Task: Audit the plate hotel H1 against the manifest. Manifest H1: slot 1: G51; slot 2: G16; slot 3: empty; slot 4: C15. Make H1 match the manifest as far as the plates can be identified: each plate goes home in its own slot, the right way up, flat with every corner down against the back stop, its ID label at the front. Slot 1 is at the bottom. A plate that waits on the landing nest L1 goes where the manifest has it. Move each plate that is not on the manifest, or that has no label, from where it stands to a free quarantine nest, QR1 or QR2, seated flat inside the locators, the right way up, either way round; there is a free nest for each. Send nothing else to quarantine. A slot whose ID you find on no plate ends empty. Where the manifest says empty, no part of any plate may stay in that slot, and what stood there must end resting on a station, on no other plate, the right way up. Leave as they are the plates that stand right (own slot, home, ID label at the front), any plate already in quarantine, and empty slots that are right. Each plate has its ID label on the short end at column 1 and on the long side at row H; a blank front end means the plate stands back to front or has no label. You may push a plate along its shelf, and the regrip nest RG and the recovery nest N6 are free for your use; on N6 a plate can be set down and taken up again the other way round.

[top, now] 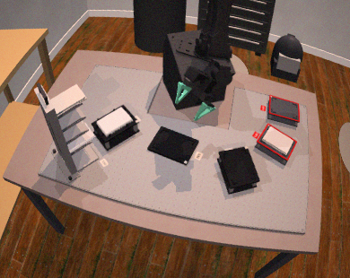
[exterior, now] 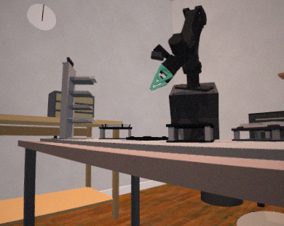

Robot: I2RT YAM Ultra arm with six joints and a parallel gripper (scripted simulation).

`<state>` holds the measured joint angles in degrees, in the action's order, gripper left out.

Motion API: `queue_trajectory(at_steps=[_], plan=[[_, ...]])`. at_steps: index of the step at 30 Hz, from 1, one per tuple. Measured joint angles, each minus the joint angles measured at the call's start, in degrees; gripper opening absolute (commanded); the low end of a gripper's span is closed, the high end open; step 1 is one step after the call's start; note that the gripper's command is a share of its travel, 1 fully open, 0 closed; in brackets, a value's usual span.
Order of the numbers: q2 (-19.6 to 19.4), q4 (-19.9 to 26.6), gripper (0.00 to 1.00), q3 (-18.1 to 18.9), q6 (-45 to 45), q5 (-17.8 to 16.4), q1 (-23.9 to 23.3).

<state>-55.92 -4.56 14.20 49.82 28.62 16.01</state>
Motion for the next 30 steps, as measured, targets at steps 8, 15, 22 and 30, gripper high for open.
queue_trajectory(at_steps=[8,15,22,30], plan=[[0.0,0.0,1.0,0.0,0.0,0.0,0.0],[0.0,0.0,1.0,0.0,0.0,0.0,0.0],[0.0,0.0,1.0,0.0,0.0,0.0,0.0],[2.6,2.6,1.0,0.4,-0.1,0.0,-0.3]])
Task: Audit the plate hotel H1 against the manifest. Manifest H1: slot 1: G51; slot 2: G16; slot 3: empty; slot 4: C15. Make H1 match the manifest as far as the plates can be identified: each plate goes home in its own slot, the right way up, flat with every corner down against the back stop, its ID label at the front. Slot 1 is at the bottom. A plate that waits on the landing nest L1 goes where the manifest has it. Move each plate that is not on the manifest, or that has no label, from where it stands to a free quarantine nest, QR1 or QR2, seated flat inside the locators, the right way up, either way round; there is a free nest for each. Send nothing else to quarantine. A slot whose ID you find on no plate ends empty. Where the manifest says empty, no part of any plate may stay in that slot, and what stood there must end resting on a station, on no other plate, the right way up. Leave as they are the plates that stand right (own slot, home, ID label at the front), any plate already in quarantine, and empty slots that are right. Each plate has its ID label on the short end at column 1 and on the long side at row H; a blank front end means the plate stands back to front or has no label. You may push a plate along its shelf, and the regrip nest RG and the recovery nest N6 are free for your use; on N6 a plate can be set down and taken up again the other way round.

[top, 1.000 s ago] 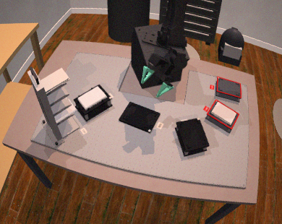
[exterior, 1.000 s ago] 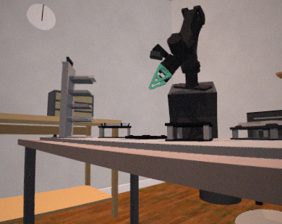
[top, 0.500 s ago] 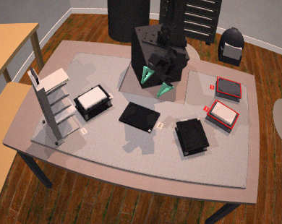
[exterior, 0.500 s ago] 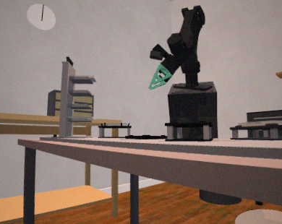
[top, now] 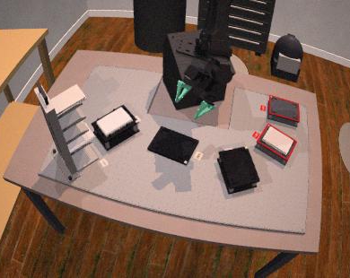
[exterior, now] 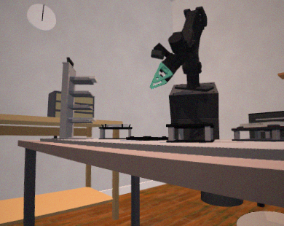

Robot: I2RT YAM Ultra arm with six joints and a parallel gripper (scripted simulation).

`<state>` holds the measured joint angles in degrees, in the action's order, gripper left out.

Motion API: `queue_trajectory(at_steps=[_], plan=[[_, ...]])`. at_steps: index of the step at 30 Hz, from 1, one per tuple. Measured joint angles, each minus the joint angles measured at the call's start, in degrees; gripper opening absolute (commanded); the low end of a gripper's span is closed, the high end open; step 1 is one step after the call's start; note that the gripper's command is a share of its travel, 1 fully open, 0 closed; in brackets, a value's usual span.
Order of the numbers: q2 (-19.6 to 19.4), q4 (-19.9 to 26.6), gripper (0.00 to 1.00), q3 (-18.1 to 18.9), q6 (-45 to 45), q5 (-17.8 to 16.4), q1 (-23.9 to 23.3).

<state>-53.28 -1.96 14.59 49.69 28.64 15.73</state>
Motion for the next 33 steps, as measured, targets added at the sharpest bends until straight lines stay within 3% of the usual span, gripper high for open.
queue_trajectory(at_steps=[5,12,25,33], plan=[[3.7,3.3,1.0,1.4,-0.4,-0.3,-0.7],[3.9,2.9,1.0,0.9,-3.3,-4.1,-6.6],[-0.3,-3.2,1.0,-0.5,-11.8,-16.3,-22.6],[-3.3,-7.0,1.0,-0.7,-15.9,-22.8,-29.7]])
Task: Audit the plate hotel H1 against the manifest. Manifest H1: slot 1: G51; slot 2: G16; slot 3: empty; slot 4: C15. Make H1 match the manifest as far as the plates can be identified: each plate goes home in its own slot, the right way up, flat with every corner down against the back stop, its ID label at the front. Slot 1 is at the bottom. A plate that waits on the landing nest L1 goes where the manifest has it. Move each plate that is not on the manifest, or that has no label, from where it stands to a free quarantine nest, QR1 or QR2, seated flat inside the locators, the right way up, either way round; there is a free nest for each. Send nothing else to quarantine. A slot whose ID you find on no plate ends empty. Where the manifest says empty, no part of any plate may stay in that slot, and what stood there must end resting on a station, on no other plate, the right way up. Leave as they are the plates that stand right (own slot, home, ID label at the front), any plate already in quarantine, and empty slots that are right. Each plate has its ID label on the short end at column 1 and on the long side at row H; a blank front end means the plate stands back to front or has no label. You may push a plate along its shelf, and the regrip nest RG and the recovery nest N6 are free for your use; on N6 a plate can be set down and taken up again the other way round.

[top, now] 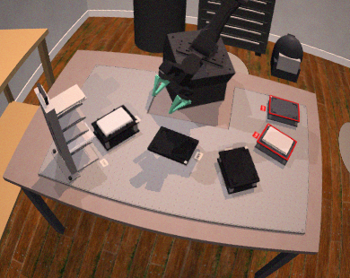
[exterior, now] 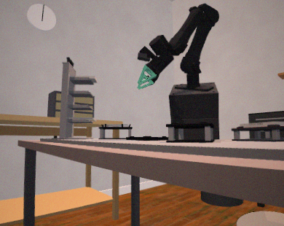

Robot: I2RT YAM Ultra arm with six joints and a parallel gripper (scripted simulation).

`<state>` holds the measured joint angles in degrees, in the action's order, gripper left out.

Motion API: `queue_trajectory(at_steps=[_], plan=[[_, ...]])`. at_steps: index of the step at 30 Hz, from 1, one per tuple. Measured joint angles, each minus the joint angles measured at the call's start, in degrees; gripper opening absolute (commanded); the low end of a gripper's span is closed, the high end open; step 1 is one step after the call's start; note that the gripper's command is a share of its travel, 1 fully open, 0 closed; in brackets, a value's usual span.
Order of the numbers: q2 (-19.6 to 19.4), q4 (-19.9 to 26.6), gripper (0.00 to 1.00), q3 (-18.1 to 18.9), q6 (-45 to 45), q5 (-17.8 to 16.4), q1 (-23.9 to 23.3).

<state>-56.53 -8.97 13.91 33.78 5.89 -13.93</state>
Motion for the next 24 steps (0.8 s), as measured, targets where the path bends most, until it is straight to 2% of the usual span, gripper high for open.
queue_trajectory(at_steps=[9,13,24], plan=[[-6.1,-5.3,1.0,0.1,-4.9,-8.0,-9.6],[-7.8,-7.0,1.0,0.3,-6.5,-10.5,-11.8],[-15.8,-12.7,1.0,1.4,-11.6,-18.6,-21.7]])
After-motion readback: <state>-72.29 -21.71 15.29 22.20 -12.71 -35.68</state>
